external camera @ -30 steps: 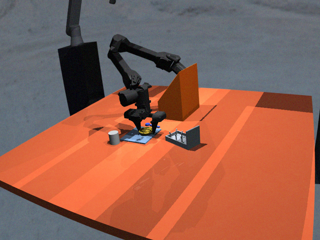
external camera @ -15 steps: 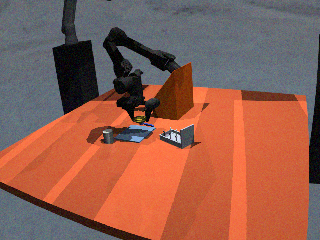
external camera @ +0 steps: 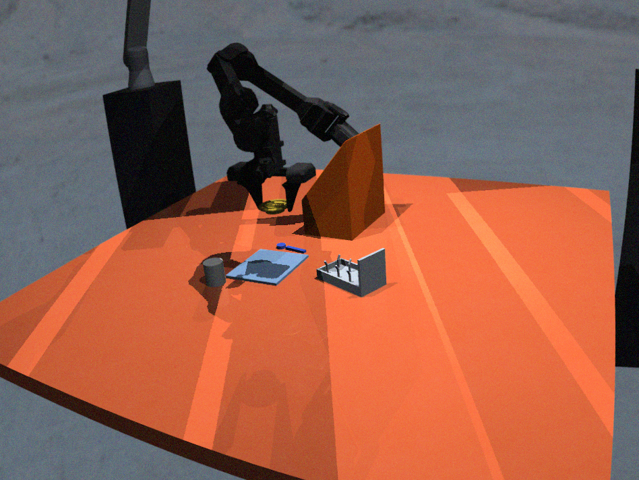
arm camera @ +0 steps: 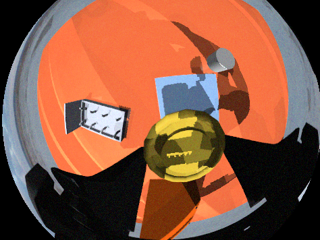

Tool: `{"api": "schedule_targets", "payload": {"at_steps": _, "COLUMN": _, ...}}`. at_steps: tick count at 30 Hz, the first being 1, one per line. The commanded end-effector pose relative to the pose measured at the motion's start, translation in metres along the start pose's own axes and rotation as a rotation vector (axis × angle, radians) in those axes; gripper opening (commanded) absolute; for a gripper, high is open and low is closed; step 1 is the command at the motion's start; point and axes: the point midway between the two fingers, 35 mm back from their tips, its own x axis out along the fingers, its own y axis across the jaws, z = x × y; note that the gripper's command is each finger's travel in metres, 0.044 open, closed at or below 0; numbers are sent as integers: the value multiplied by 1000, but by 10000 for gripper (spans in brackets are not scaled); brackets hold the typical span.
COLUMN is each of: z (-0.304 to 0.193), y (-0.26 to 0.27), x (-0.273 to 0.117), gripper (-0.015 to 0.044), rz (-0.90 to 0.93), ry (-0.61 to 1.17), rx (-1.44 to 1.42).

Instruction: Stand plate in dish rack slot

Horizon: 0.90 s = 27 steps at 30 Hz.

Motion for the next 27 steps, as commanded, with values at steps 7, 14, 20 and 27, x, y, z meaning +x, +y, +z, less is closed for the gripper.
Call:
{"api": "schedule_targets", "payload": {"at_steps": 7, "z": -1, "y": 1, "x": -42, "gripper": 0, "rz": -12, "ry": -7, "rx": 11}}
{"api": "schedule_targets", "payload": {"at_steps": 14, "z": -1, "y": 6, "x": -42, "gripper": 0, "rz": -11, "ry": -6, "rx": -145}}
{"api": "schedule_targets", "payload": {"at_steps": 20, "z": -1, "y": 13, "x": -42, "gripper": 0, "rz": -11, "ry": -6, "rx": -353}}
{"api": "schedule_targets", "payload": {"at_steps": 27, "z": -2, "y": 20, "x": -42, "gripper": 0, "rz": -10, "ry": -5, "rx": -597}}
